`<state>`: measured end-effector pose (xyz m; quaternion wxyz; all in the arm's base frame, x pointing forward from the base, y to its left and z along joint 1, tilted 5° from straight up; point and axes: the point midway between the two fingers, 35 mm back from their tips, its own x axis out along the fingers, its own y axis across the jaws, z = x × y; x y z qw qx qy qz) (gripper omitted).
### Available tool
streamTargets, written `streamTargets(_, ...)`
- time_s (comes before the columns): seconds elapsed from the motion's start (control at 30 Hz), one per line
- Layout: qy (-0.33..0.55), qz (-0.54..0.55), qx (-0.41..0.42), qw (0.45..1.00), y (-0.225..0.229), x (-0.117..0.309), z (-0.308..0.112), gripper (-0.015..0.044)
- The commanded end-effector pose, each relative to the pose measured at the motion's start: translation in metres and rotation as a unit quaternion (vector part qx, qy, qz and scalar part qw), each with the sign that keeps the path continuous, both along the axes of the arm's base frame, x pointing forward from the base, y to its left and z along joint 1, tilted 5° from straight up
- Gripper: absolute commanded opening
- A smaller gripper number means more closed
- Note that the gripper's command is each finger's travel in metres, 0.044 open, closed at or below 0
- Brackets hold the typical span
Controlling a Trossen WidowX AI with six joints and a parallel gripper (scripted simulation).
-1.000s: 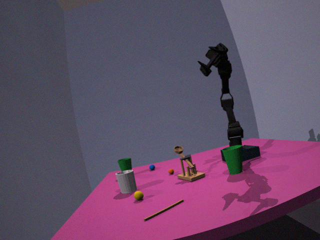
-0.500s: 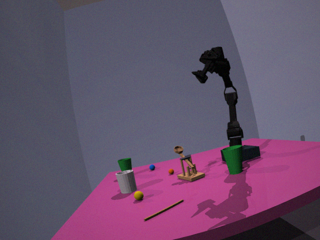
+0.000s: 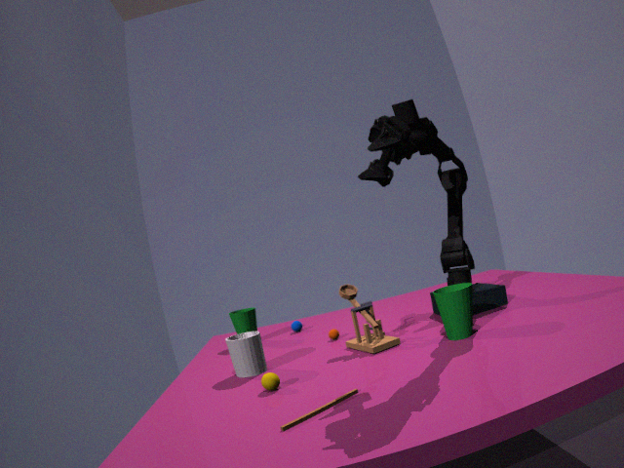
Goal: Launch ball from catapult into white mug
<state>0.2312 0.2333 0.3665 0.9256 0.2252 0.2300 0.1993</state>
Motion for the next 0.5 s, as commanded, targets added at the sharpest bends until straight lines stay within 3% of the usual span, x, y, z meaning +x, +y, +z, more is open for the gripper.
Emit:
streamTargets(0.0, 0.036, -0.017, -0.018, 0.999, 0.001, 0.016, -0.021, 0.044)
streamTargets(0.47, 0.191, -0.103, -0.05, 0.975, -0.018, 0.061, -0.098, 0.044)
